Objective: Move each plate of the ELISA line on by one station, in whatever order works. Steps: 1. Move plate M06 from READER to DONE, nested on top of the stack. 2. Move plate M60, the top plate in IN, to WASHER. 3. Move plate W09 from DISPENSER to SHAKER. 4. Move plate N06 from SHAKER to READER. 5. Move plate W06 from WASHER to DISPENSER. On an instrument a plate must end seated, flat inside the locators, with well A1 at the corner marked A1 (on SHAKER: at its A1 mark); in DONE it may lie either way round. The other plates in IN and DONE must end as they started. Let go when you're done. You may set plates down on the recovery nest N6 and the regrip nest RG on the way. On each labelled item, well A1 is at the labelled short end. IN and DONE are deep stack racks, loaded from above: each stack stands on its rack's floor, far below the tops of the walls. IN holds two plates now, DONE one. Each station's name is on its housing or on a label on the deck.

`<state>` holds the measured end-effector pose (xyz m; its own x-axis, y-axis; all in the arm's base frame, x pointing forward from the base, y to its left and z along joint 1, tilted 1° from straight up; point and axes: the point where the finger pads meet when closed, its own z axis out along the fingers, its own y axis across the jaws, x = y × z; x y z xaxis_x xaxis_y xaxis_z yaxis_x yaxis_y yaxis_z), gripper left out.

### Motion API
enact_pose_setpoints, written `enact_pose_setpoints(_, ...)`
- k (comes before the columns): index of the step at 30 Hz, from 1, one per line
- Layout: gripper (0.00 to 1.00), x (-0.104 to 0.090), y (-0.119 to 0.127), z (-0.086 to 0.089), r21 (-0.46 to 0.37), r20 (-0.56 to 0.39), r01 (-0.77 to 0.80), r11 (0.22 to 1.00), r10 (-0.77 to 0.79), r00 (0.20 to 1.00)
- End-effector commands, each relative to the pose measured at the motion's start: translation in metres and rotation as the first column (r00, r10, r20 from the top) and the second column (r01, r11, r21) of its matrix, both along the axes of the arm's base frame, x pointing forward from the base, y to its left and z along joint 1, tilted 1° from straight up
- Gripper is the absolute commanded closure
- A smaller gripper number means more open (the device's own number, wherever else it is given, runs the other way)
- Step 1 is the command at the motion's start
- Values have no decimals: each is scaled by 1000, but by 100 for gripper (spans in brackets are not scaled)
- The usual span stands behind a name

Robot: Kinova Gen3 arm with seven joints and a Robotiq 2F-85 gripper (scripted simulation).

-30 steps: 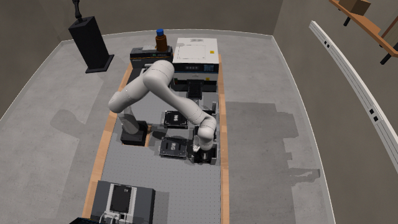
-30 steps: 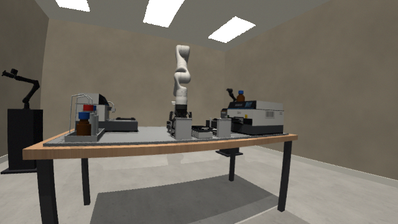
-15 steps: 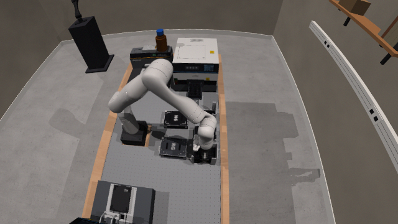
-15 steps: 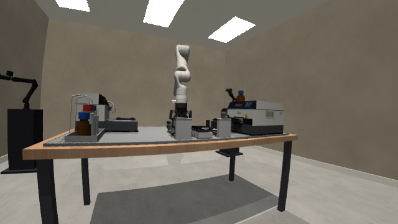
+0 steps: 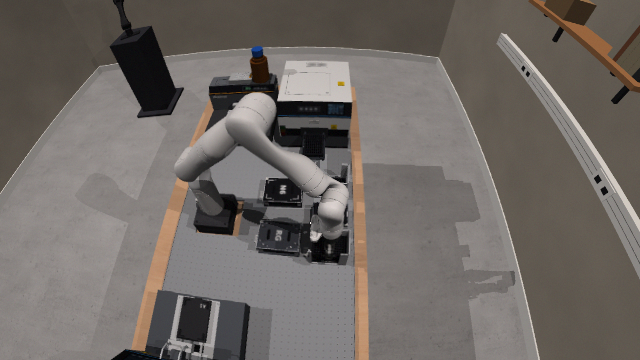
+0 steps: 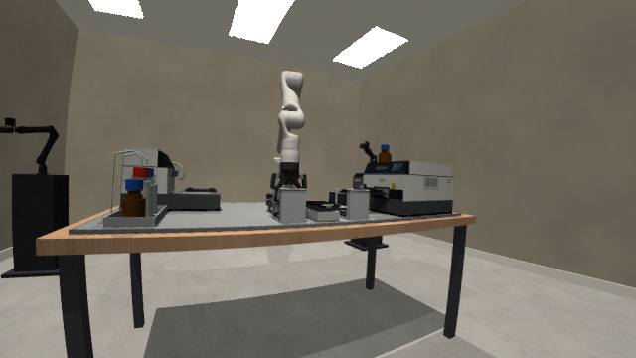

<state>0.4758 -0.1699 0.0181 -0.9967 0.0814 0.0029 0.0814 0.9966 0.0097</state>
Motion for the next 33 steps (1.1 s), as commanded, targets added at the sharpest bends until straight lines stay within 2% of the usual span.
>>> enact_pose_setpoints(1,6,1,0,3,-1,2,0,1000,0,1000)
enact_pose_setpoints(33,6,1,0,22,-1,2,0,1000,0,1000)
